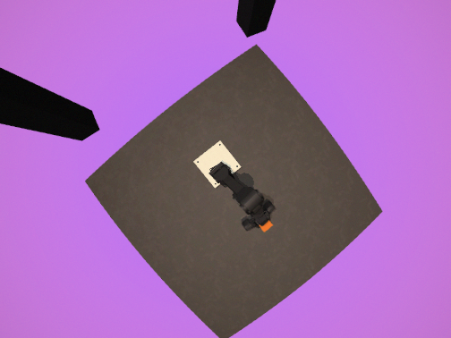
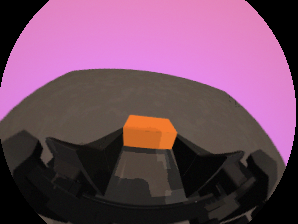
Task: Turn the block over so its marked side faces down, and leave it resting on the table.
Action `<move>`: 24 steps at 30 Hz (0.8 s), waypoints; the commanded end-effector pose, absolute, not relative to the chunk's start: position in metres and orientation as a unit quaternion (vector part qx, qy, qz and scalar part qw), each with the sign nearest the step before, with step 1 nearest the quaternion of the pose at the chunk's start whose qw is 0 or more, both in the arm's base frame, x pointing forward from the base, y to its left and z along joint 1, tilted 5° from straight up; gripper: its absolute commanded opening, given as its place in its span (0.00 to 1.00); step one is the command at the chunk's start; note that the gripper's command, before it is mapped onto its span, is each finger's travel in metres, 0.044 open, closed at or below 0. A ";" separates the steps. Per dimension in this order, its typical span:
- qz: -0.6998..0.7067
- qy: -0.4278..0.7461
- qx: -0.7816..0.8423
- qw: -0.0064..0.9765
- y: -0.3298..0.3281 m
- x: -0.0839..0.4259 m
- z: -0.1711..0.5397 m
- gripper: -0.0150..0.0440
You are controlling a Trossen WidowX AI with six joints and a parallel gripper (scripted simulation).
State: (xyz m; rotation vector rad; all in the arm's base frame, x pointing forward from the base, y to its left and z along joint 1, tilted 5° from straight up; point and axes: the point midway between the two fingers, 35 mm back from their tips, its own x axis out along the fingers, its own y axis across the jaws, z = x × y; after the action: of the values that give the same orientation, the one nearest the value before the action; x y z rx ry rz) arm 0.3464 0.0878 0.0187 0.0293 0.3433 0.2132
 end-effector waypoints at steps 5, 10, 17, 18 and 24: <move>0.104 0.151 0.019 0.983 0.086 0.343 0.023 0.25; 0.104 0.151 0.019 0.983 0.086 0.343 0.023 0.25; 0.104 0.151 0.019 0.983 0.086 0.343 0.023 0.25; 0.104 0.151 0.019 0.983 0.086 0.343 0.023 0.30; 0.104 0.151 0.019 0.983 0.086 0.343 0.023 0.57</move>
State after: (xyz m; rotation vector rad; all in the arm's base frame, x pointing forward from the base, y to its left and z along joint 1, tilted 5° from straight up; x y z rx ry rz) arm 0.3432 0.0868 0.0228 0.0347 0.3046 0.2121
